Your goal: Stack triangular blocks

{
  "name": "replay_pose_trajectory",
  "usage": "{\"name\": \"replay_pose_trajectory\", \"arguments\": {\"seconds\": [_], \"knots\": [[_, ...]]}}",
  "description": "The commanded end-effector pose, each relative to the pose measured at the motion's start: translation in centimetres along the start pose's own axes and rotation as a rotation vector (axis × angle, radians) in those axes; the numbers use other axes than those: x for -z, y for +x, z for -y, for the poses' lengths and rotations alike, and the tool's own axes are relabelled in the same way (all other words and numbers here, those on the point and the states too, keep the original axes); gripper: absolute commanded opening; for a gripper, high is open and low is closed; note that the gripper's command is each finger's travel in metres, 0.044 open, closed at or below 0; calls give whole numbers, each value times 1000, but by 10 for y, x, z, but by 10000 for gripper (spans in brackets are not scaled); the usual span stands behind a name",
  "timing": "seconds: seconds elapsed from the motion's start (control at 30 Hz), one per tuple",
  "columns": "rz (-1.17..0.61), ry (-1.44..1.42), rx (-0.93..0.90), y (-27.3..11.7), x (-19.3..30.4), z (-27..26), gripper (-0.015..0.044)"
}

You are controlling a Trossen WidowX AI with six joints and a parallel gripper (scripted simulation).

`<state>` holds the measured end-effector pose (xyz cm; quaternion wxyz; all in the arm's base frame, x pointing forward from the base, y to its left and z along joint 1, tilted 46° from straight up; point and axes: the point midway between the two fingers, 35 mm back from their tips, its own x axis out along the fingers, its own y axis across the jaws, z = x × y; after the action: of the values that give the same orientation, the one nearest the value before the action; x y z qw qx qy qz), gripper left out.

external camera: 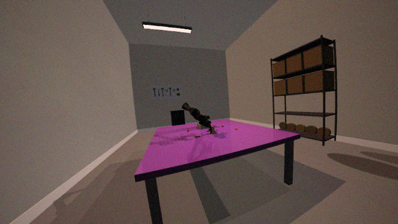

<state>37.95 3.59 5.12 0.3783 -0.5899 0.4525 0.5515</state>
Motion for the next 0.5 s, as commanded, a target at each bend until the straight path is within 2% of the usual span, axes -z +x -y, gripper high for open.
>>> {"name": "replay_pose_trajectory", "arguments": {"seconds": [0.0, 0.47], "knots": [[6, 2, -3, 9, -1, 0, 440], [6, 1, -3, 32, 1, 2, 440]]}}
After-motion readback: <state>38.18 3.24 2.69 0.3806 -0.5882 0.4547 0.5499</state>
